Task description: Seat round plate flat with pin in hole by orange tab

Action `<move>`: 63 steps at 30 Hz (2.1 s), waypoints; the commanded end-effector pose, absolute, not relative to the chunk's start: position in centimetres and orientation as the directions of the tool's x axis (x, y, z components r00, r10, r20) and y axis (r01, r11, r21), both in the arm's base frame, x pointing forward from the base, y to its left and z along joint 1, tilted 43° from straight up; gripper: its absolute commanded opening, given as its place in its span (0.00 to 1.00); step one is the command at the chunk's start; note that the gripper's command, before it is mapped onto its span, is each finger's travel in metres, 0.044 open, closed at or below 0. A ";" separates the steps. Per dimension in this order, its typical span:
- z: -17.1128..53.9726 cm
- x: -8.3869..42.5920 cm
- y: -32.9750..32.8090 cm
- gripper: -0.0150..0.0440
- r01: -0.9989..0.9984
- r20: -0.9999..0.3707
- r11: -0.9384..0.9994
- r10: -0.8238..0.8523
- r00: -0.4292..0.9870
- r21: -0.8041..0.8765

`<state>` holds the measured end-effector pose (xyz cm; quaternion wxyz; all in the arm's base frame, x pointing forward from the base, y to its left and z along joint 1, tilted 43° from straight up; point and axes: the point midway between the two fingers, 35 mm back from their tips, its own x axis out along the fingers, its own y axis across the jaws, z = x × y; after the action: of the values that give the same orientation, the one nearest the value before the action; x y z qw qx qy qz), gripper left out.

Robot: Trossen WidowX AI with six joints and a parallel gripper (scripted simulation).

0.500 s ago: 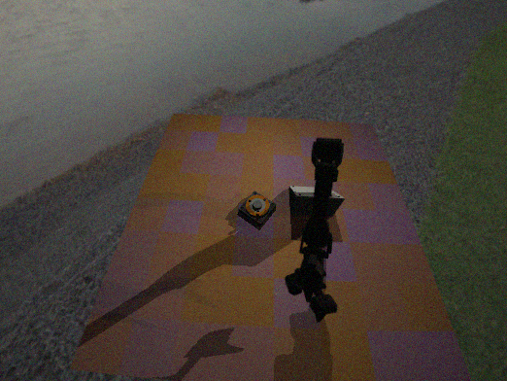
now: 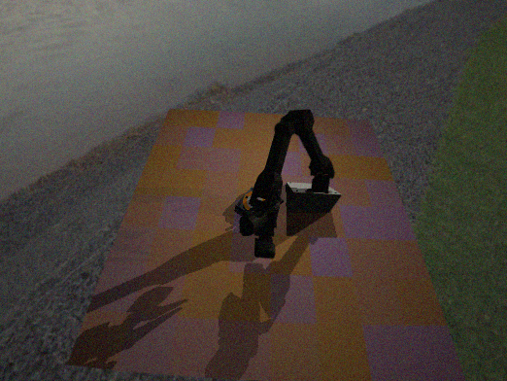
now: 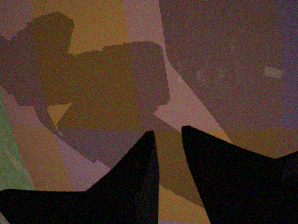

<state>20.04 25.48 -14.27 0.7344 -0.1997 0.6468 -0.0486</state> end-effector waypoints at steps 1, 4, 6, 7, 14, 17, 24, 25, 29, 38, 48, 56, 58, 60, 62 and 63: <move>-10.3 23.4 20.1 0.25 -0.157 -0.863 0.852 -0.475 0.172 -0.500; -7.9 25.2 17.3 0.25 -0.146 -0.821 0.810 -0.544 0.171 -0.568; -4.9 27.0 13.7 0.25 -0.140 -0.764 0.752 -0.625 0.160 -0.644; -4.0 27.4 12.7 0.25 -0.140 -0.747 0.734 -0.646 0.154 -0.664; -3.8 27.4 12.4 0.25 -0.140 -0.742 0.728 -0.653 0.152 -0.671; -4.1 27.5 12.1 0.25 -0.140 -0.742 0.728 -0.653 0.153 -0.671; -7.1 28.0 9.5 0.25 -0.140 -0.740 0.727 -0.654 0.153 -0.672; -7.3 28.0 9.2 0.25 -0.140 -0.740 0.727 -0.655 0.153 -0.672; -7.3 28.0 9.2 0.25 -0.140 -0.740 0.727 -0.655 0.153 -0.672; -7.4 27.1 9.0 0.25 -0.140 -0.740 0.727 -0.655 0.153 -0.672; -7.6 25.9 8.7 0.25 -0.141 -0.740 0.727 -0.655 0.152 -0.672; -7.5 25.5 8.6 0.25 -0.141 -0.740 0.727 -0.655 0.152 -0.672; -7.5 25.4 8.6 0.25 -0.141 -0.740 0.727 -0.655 0.152 -0.672; -7.5 25.3 8.5 0.25 -0.141 -0.740 0.727 -0.655 0.152 -0.672; -7.5 25.2 8.5 0.25 -0.141 -0.740 0.727 -0.655 0.152 -0.672; -7.5 25.1 8.5 0.25 -0.141 -0.740 0.727 -0.655 0.152 -0.672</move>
<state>25.83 8.91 -7.32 0.6952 -0.3183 0.6176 -0.1845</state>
